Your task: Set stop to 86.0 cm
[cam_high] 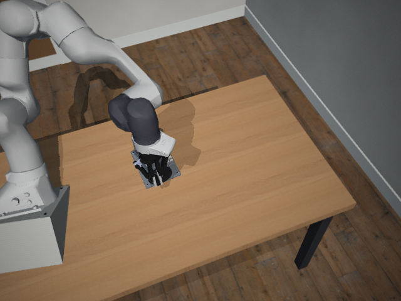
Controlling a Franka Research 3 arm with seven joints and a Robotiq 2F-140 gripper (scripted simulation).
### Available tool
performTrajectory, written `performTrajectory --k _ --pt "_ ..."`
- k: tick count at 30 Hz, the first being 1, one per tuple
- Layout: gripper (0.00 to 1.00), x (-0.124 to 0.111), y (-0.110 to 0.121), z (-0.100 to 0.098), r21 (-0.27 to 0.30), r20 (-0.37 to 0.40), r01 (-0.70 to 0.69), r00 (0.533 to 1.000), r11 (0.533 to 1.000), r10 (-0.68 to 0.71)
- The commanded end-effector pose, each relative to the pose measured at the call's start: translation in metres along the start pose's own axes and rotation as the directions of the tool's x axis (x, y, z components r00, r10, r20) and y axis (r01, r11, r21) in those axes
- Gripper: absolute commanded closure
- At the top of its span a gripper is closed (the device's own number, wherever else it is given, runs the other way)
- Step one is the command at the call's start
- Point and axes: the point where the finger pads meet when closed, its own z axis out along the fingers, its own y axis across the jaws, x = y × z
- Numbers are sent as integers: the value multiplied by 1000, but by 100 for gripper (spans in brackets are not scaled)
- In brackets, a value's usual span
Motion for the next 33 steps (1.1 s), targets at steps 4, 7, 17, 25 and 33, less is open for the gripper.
performTrajectory --k 4,7,17,25,33 --pt "96 0 -16 -6 9 -5 -5 1000 1000 5" --pt "96 0 -20 -6 9 -5 -5 1000 1000 5" --pt "96 0 -33 -4 9 -5 -5 1000 1000 5" --pt "96 0 -45 3 9 -5 -5 1000 1000 5" --pt "96 0 -54 15 9 -5 -5 1000 1000 5"
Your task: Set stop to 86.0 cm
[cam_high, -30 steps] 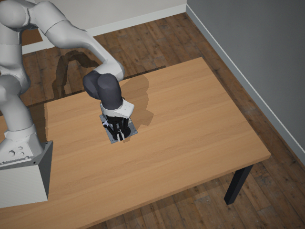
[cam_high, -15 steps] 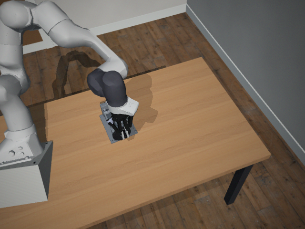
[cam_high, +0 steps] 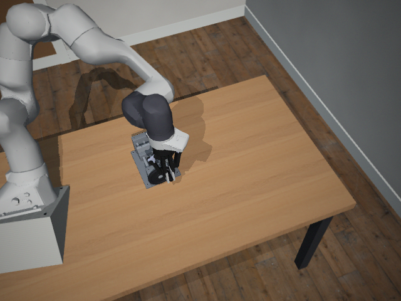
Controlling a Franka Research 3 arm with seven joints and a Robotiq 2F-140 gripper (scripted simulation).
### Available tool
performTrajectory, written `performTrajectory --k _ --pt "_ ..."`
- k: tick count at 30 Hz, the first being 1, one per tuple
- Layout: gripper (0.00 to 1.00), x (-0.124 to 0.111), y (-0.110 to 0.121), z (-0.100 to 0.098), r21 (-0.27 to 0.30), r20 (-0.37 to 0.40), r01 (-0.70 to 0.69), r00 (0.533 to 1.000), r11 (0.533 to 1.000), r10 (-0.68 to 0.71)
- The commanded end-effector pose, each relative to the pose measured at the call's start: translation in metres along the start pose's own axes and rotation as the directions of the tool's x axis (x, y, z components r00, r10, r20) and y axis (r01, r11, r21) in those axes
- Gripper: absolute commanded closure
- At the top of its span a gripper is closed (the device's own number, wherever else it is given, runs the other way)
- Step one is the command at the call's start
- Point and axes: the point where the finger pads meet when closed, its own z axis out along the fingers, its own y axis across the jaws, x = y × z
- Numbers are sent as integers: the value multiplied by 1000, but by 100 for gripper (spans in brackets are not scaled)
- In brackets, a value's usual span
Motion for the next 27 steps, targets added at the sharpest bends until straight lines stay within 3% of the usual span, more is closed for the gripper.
performTrajectory --k 1,16,27 --pt "96 0 -5 11 -1 -1 -5 1000 1000 5" --pt "96 0 5 48 -1 -1 -5 1000 1000 5" --pt "96 0 23 57 -1 -1 -5 1000 1000 5"
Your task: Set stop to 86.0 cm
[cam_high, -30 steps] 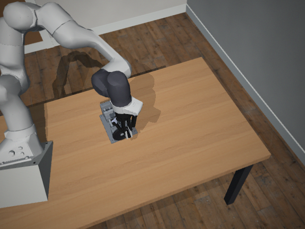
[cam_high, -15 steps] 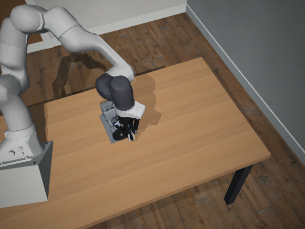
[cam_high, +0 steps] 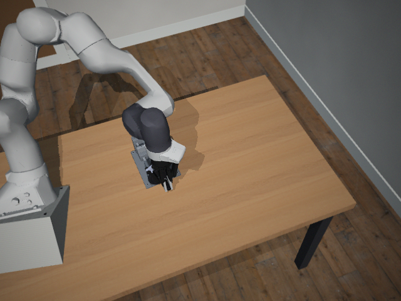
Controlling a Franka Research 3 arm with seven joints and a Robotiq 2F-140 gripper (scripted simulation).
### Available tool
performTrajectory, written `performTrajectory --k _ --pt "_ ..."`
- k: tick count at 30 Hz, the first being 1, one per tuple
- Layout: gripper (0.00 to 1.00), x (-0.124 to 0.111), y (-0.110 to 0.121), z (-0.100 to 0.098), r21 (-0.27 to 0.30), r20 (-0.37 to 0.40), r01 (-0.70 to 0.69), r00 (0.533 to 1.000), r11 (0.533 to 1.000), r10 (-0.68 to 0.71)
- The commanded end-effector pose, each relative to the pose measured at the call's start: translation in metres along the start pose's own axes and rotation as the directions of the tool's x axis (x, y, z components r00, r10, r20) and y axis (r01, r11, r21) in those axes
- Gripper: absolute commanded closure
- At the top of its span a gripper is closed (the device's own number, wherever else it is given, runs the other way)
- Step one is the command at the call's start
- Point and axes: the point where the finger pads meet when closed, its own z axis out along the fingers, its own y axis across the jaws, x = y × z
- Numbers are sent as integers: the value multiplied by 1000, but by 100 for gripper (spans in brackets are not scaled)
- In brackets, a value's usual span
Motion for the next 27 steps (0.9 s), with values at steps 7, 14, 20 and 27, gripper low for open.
performTrajectory --k 7,14,20,27 --pt "96 0 21 3 -1 4 14 1000 1000 -14" --pt "96 0 36 -4 -1 4 14 1000 1000 -14" --pt "96 0 42 -12 -1 4 14 1000 1000 -14" --pt "96 1 48 -28 -1 4 14 1000 1000 -14"
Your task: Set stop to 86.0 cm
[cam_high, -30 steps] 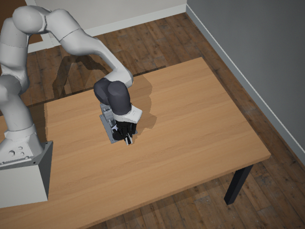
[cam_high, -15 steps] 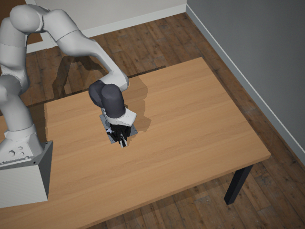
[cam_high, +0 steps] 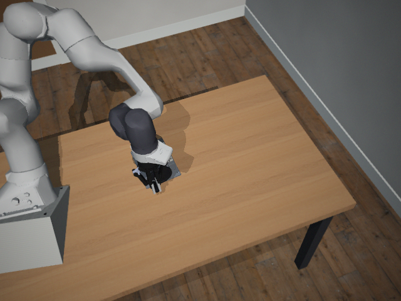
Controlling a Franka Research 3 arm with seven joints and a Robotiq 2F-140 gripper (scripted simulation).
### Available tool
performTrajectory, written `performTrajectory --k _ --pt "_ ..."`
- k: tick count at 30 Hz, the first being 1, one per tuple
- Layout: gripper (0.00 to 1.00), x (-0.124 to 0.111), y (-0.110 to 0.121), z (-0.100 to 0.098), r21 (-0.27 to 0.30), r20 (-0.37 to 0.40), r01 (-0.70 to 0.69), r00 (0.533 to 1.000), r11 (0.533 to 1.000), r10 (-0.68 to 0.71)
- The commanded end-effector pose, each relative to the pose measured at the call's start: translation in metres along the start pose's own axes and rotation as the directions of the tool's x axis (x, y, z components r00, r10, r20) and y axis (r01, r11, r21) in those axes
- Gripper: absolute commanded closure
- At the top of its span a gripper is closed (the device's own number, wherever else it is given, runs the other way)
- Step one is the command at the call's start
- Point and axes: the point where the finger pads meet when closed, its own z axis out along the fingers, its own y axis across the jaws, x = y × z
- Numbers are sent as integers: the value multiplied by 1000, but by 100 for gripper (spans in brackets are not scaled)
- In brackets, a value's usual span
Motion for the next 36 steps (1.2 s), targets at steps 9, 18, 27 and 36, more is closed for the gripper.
performTrajectory --k 9,18,27,36 --pt "96 0 -3 -32 -1 3 5 1000 1000 -5" --pt "96 0 -20 -46 -1 3 5 1000 1000 -5" --pt "96 0 -34 -48 -1 3 5 1000 1000 -5" --pt "96 0 -51 -43 -1 3 5 1000 1000 -5"
